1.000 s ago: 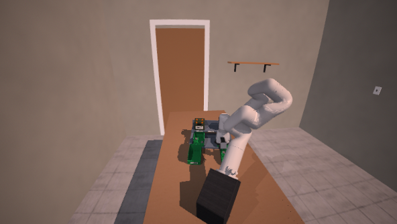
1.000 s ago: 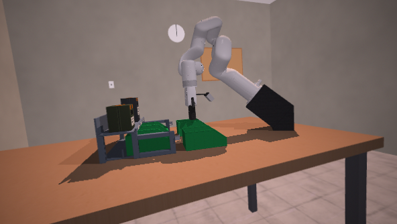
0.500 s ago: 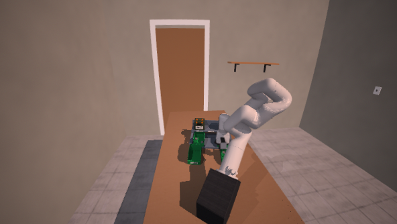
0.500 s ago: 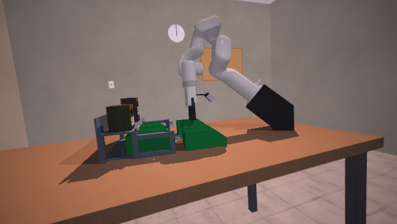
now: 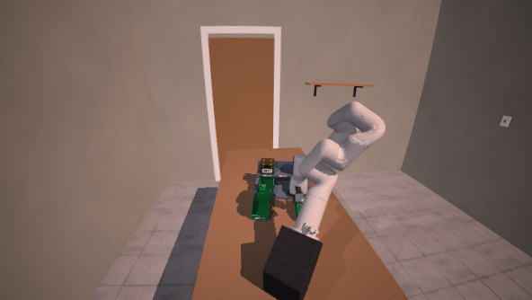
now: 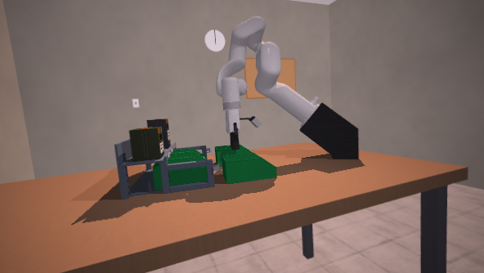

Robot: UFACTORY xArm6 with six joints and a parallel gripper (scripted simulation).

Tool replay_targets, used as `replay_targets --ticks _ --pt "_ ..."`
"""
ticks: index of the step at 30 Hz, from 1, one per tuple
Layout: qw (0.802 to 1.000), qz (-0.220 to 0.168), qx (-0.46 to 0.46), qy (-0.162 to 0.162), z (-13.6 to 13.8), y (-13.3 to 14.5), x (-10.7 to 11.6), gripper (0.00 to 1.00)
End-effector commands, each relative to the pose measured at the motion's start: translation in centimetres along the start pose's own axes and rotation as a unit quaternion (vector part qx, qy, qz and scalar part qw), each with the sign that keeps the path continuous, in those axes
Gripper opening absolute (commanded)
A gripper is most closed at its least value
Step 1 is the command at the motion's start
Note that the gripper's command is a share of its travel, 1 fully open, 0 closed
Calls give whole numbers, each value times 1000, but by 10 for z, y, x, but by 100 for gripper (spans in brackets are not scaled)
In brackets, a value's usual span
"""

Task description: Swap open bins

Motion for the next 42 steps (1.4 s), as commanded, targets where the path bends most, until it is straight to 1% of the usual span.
replay_targets --ticks 1,10,19,39,40,42 --pt "1000 -2 0 0 0 1 -8 26" --pt "1000 -2 0 0 0 1 -19 26" --pt "1000 -2 0 0 0 1 -24 26" --pt "1000 -2 0 0 0 1 -26 26" --pt "1000 -2 0 0 0 1 -26 0" --pt "1000 -2 0 0 0 1 -26 0"
Point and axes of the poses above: the point where the finger pads meet when closed, its own x axis back along the fingers, its own z axis across the jaws, y = z × x, the point moved 9 cm from there along x, back along the fingers, and after that the axes turned 4 degrees about -x, right-handed, at the moved point
